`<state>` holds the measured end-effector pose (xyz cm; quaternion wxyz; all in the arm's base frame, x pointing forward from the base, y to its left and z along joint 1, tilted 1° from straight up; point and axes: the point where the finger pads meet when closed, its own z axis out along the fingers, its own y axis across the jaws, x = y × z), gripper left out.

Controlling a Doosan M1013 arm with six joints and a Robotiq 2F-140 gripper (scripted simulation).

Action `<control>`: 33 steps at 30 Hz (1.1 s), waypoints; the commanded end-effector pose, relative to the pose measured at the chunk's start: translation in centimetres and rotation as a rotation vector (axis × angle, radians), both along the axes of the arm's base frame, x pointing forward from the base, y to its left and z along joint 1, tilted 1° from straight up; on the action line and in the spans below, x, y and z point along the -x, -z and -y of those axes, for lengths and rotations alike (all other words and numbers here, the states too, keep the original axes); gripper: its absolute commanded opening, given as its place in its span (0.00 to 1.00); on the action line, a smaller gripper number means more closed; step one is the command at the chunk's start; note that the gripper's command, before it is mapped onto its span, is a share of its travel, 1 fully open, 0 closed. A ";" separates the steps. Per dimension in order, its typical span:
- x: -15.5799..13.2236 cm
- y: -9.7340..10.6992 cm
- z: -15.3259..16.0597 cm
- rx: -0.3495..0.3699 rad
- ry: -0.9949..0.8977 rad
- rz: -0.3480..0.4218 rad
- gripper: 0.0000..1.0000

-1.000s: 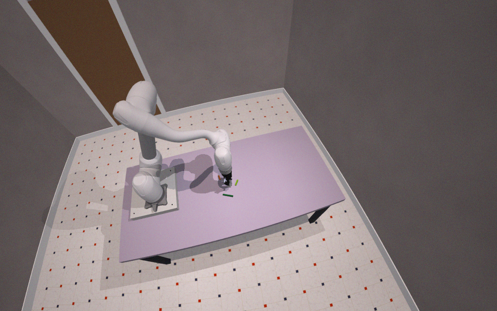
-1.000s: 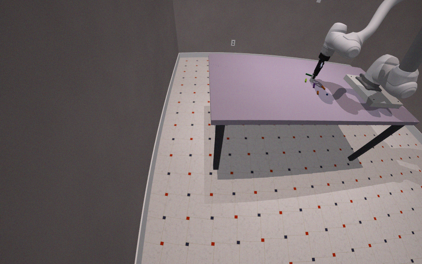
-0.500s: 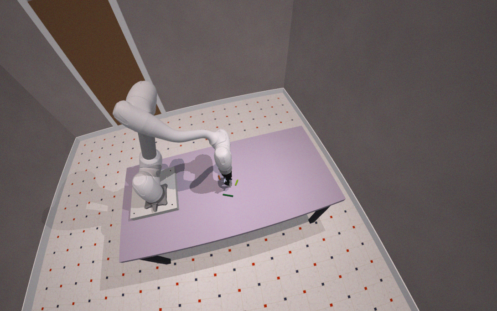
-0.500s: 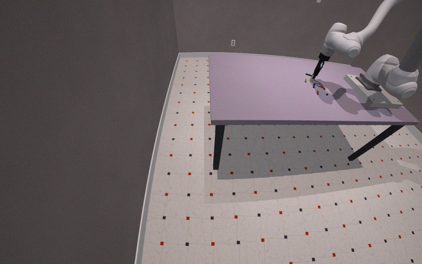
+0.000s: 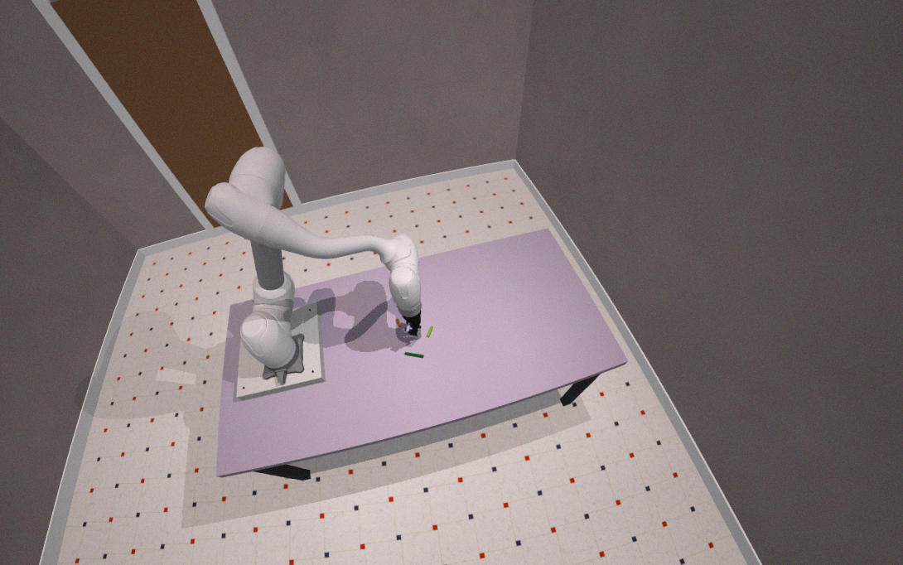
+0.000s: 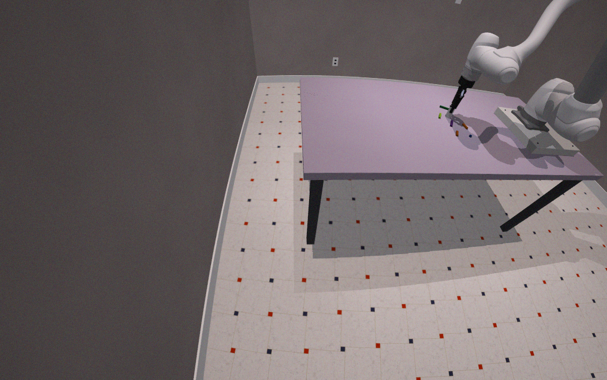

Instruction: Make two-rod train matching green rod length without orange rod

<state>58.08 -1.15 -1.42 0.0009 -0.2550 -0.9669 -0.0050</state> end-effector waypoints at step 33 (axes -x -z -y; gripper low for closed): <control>0.0 -0.3 0.0 0.000 0.000 0.000 0.03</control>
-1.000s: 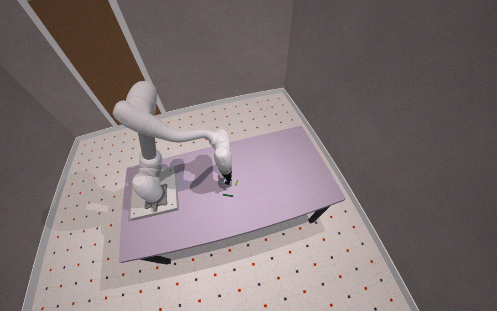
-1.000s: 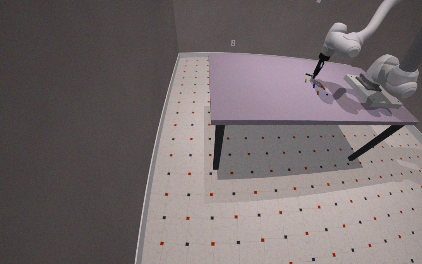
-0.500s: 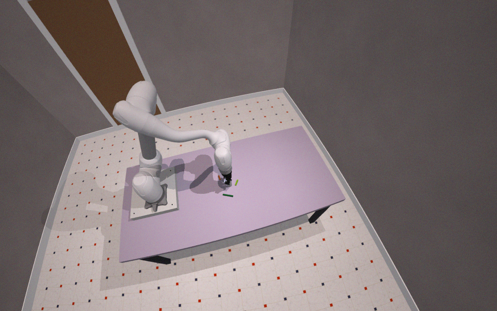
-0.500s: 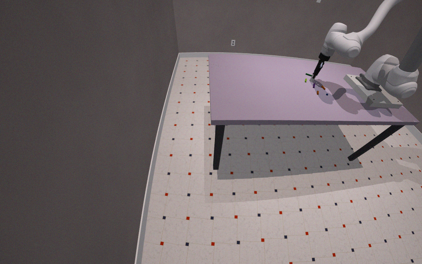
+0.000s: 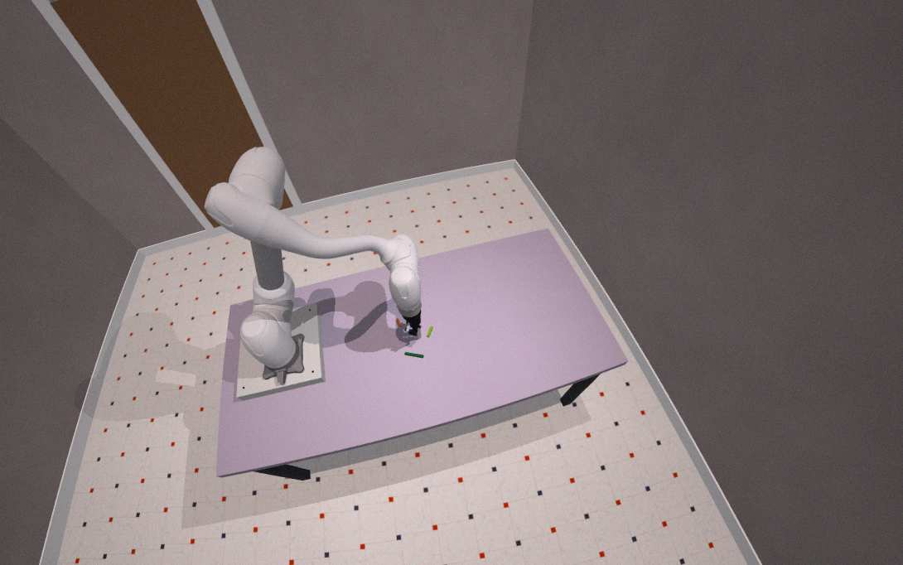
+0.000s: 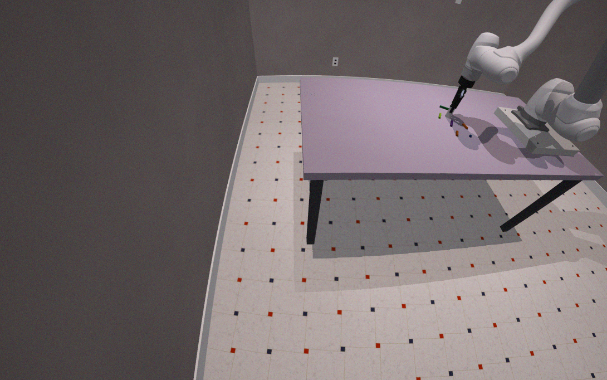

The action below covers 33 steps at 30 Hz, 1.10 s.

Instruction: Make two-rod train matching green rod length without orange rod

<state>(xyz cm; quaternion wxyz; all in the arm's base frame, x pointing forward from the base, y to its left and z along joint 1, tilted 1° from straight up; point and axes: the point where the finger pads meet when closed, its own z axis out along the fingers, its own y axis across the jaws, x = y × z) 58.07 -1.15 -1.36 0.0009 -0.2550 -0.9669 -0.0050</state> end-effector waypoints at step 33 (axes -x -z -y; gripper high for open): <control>-0.2 -10.0 -0.1 0.000 0.021 0.000 0.03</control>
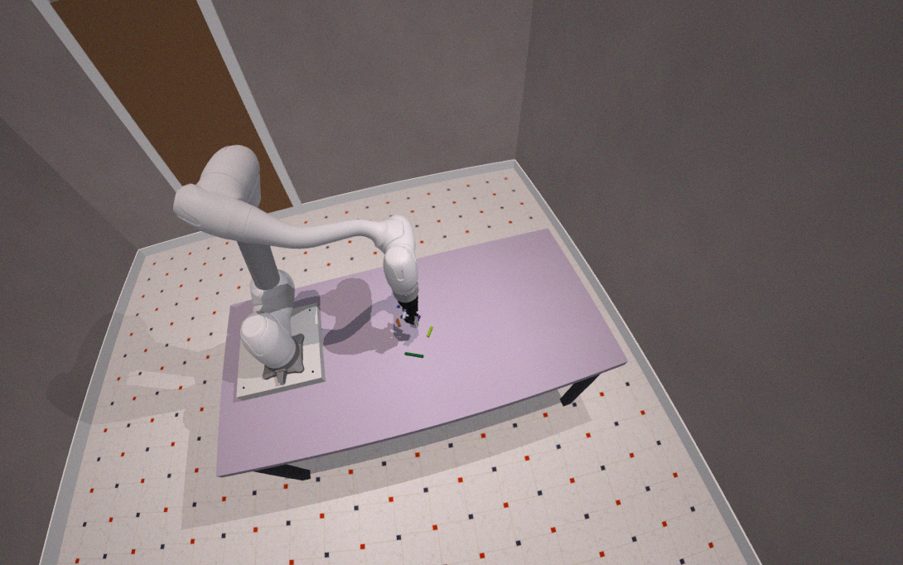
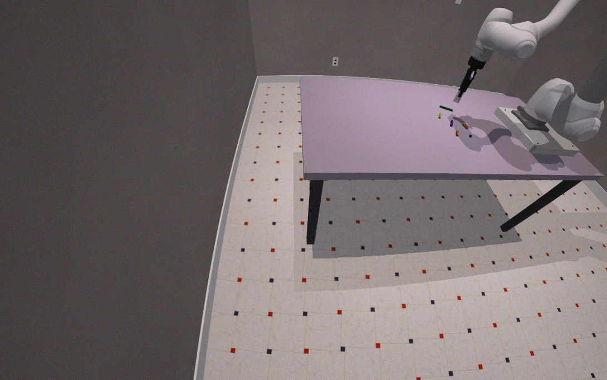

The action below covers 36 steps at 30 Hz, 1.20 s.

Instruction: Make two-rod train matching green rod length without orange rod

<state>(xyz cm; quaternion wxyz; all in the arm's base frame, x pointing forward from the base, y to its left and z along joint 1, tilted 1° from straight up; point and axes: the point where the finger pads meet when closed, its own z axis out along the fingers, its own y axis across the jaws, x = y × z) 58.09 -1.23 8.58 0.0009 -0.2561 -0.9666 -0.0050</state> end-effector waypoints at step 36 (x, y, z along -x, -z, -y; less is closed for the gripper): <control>-7.4 -0.2 -10.3 -0.002 1.030 -0.010 0.03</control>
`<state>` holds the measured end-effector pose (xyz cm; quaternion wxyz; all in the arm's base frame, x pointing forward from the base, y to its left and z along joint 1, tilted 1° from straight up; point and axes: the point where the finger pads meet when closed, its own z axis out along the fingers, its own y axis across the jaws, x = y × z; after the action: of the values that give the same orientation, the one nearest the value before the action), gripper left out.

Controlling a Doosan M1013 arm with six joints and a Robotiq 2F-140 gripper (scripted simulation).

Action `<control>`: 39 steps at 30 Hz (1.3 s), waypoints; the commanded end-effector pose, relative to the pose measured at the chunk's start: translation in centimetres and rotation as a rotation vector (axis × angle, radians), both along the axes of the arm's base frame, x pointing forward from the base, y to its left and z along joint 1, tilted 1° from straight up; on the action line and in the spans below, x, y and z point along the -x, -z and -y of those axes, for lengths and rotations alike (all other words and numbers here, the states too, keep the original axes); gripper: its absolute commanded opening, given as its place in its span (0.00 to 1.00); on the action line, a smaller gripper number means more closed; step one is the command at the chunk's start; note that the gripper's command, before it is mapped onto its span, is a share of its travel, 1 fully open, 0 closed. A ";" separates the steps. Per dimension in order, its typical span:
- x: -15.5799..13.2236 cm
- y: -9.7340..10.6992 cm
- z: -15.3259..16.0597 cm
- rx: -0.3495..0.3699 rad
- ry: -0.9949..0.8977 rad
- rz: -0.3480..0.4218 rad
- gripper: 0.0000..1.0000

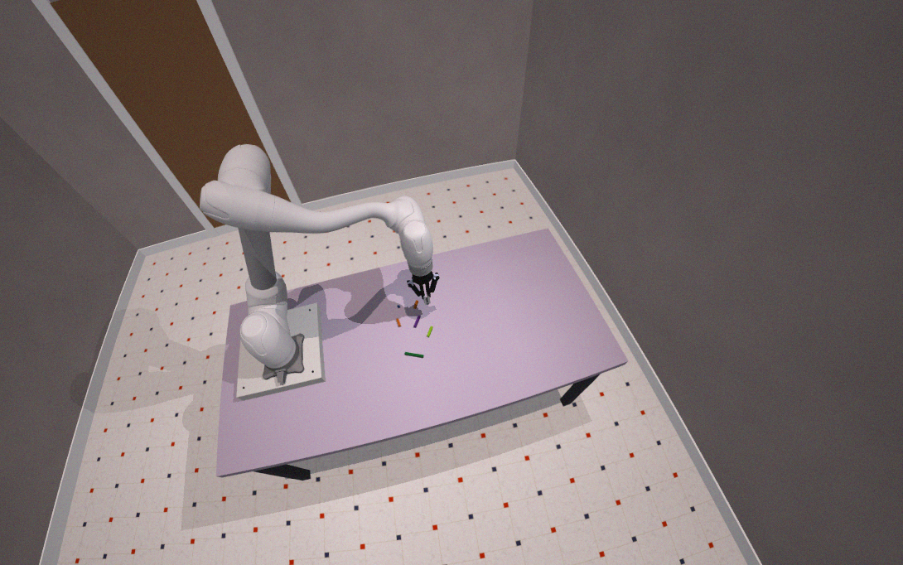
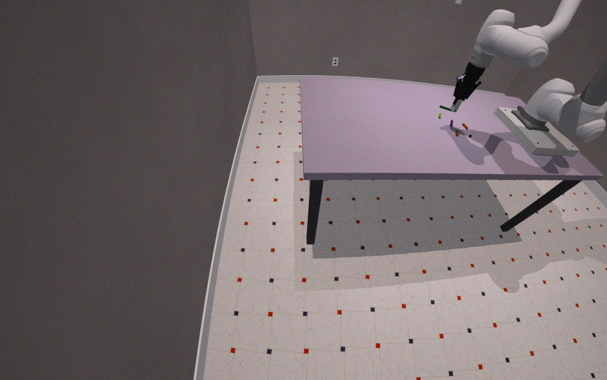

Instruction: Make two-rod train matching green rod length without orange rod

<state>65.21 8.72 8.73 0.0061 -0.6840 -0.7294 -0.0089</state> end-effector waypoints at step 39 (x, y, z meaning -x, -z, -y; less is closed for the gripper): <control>-0.4 7.3 -0.6 0.011 0.058 -0.003 0.03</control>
<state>65.53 9.30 2.56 0.0033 -0.7048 -0.7094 -0.0037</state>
